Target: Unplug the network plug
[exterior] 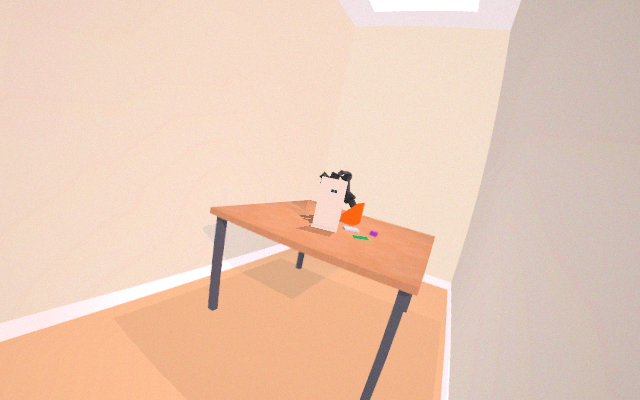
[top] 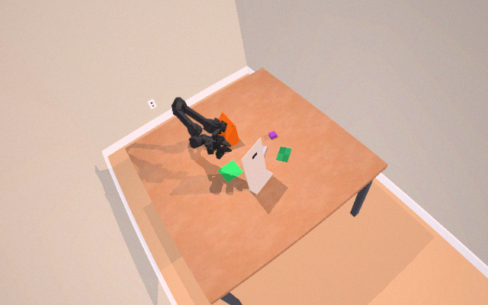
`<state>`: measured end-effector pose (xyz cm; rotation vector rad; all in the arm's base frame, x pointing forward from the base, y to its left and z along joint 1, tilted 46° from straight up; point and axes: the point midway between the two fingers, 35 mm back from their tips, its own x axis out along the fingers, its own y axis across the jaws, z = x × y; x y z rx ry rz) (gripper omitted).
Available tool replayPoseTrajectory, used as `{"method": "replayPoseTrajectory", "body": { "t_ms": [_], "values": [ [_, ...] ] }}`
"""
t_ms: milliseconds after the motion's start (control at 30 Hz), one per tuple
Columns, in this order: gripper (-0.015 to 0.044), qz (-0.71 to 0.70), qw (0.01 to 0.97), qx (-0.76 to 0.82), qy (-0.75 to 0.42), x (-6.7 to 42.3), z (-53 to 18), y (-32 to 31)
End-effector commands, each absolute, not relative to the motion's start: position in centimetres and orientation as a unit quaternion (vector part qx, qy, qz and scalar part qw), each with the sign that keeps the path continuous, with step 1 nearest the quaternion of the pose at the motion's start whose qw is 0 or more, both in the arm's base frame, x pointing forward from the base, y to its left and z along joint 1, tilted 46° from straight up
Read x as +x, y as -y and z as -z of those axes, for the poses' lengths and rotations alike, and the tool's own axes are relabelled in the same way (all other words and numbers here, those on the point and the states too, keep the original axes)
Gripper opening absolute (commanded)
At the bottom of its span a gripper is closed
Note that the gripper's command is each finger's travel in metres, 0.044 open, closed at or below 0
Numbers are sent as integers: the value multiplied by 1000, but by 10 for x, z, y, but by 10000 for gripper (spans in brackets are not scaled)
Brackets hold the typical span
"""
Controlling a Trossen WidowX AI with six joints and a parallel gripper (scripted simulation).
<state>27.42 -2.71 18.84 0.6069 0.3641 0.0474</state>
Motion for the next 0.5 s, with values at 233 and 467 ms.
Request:
{"method": "replayPoseTrajectory", "body": {
  "t_ms": [233, 467],
  "values": [
    [156, -21, 897, 383, -220, 258, -159, 26],
    [156, -21, 897, 383, -220, 276, -158, 27]
  ]
}}
